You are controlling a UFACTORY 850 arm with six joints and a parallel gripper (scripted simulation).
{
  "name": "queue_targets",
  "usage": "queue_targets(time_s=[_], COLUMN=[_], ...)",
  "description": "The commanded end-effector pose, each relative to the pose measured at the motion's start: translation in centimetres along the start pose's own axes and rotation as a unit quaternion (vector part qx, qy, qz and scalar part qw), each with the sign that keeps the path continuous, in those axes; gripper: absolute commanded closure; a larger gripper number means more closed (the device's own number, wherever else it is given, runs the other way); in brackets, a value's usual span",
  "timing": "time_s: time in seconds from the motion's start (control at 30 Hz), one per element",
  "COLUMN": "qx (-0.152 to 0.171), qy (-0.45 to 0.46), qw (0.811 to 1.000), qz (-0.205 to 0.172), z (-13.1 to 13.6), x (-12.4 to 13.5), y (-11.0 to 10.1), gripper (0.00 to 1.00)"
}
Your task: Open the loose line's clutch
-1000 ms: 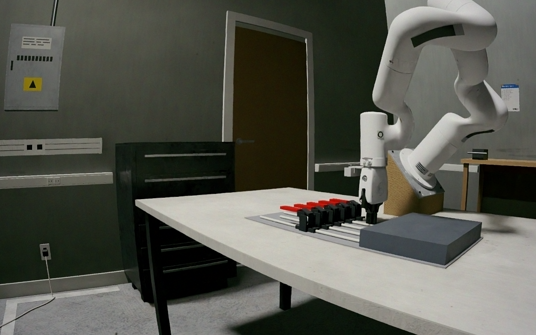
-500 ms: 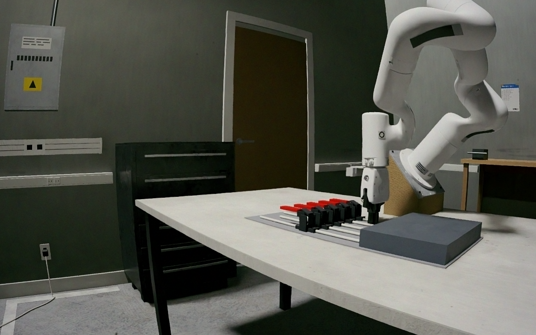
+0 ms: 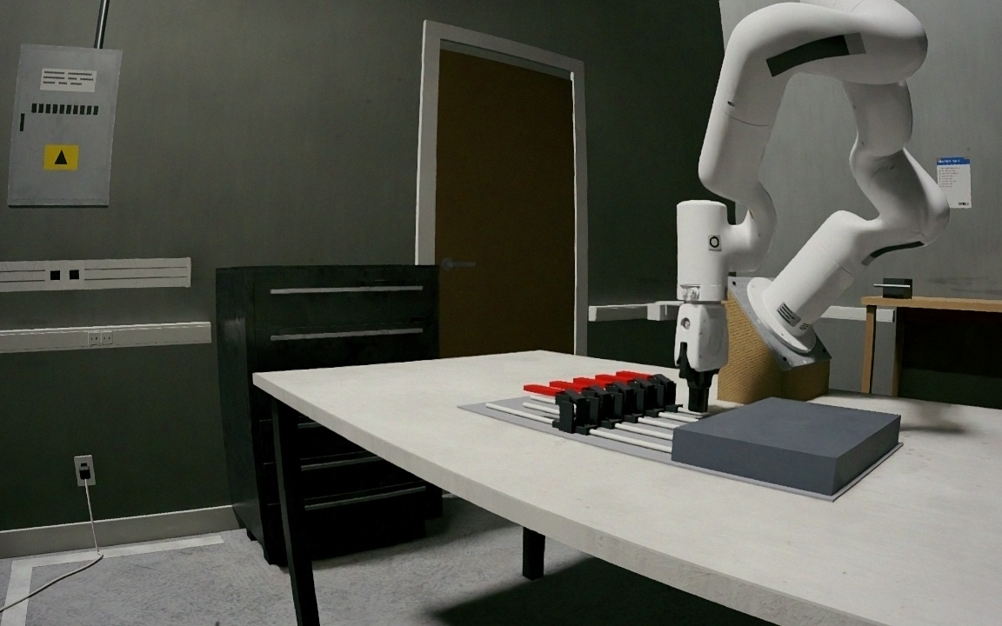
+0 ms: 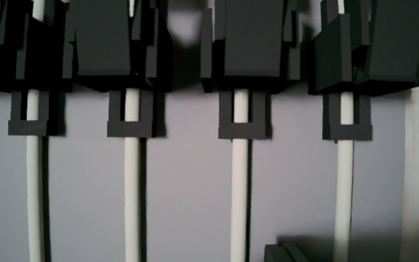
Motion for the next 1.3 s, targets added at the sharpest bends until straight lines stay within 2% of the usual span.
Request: queue_targets(time_s=[0.0,0.23,0.63,0.7,0.77,0.87,0.97,1.27], qx=[0.000,0.000,0.000,0.000,0.000,0.000,0.000,0.000], qy=[0.000,0.000,0.000,0.000,0.000,0.000,0.000,0.000], qw=[1.000,1.000,1.000,1.000,1.000,1.000,1.000,1.000], qz=[0.000,0.000,0.000,0.000,0.000,0.000,0.000,0.000], z=[0.0,0.0,-0.1,-0.4,-0.7,-0.7,-0.8,-0.8], x=[0.0,0.0,0.1,1.4,4.2,4.2,6.9,7.0], y=[-2.6,-5.8,-7.1,-7.9,-9.3,-9.3,-10.6,-10.6], gripper=[1.00,1.00,1.00,1.00,1.00,1.00,1.00,1.00])
Point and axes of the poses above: the point where the finger pads meet when closed, its own y axis out along the fingers, its own z axis across the jaws, x = y × z, the point moved 7 cm from there along -y, back along the fingers, and after that the axes turned 8 degrees about -y, right-handed, at the moved point
